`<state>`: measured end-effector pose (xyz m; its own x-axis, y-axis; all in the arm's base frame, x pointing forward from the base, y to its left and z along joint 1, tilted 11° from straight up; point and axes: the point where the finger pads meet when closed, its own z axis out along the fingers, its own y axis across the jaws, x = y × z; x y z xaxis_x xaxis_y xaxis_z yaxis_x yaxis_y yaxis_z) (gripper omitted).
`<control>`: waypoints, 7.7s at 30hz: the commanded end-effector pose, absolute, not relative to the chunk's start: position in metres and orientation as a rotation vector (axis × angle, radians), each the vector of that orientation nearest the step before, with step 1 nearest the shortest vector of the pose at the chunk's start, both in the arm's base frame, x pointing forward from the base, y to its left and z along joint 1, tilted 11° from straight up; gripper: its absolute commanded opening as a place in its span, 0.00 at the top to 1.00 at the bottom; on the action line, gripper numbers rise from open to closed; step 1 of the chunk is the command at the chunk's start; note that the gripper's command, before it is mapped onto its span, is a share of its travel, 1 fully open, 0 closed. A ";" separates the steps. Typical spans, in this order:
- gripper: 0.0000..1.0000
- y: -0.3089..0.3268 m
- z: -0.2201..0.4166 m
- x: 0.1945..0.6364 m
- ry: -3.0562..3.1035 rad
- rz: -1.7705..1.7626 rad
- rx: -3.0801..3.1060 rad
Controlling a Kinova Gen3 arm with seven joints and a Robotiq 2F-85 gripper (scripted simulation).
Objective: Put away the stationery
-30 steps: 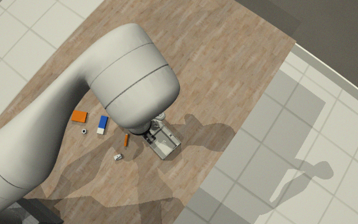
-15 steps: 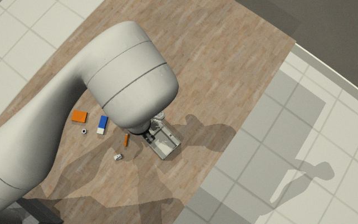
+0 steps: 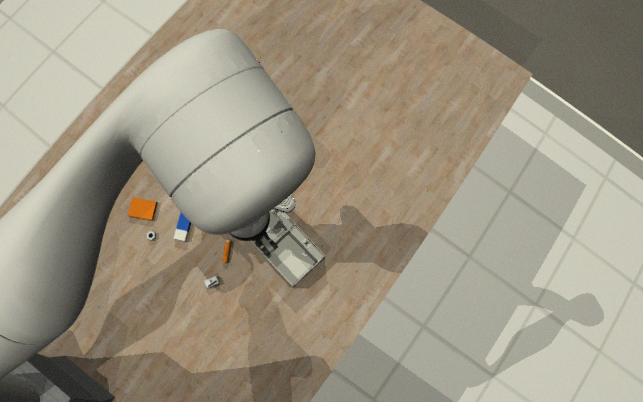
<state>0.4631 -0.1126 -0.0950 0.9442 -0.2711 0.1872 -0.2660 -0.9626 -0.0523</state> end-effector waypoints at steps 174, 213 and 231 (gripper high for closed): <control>0.91 -0.032 0.058 0.454 0.427 -0.311 -3.072; 0.62 0.024 -0.074 0.394 -0.604 -0.313 -3.109; 0.62 0.021 -0.074 0.395 -0.604 -0.313 -3.109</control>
<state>0.3926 0.0215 -0.0752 0.9088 0.3760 0.1808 0.3683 -0.9266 0.0757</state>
